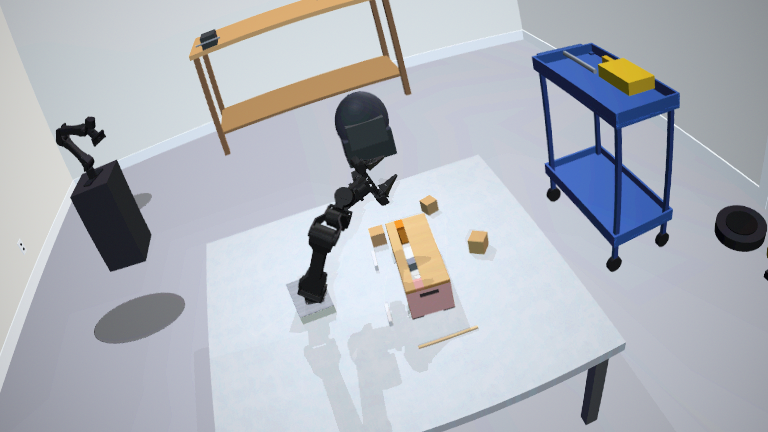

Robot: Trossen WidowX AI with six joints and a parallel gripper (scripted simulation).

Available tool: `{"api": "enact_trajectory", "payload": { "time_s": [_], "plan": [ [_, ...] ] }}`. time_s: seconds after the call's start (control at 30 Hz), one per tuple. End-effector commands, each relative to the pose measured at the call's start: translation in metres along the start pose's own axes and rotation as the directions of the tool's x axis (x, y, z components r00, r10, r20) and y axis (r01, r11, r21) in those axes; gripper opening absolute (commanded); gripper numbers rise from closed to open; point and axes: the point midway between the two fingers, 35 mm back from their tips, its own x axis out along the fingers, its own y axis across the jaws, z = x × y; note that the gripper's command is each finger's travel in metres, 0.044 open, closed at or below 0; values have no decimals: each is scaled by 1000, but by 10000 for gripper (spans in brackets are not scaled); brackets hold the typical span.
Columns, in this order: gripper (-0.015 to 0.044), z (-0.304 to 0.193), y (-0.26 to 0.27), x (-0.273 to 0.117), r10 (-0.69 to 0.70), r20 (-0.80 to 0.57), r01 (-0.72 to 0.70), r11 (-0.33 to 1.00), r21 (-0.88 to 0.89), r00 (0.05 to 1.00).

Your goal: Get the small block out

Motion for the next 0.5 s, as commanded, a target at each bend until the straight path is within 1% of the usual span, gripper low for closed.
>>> {"api": "enact_trajectory", "payload": {
  "time_s": [0.0,0.03,0.1,0.2,0.33,0.47],
  "plan": [
    [400,1,1,1,5,4,-5,1000,12,1000],
    [400,4,3,3,19,16,-19,999,48,1000],
    [400,14,12,9,72,60,-81,980,180,996],
    [400,30,28,18,162,127,-199,902,382,978],
    [400,47,50,24,286,203,-349,715,606,937],
    [400,58,71,26,403,260,-442,468,766,877]
  ]
}}
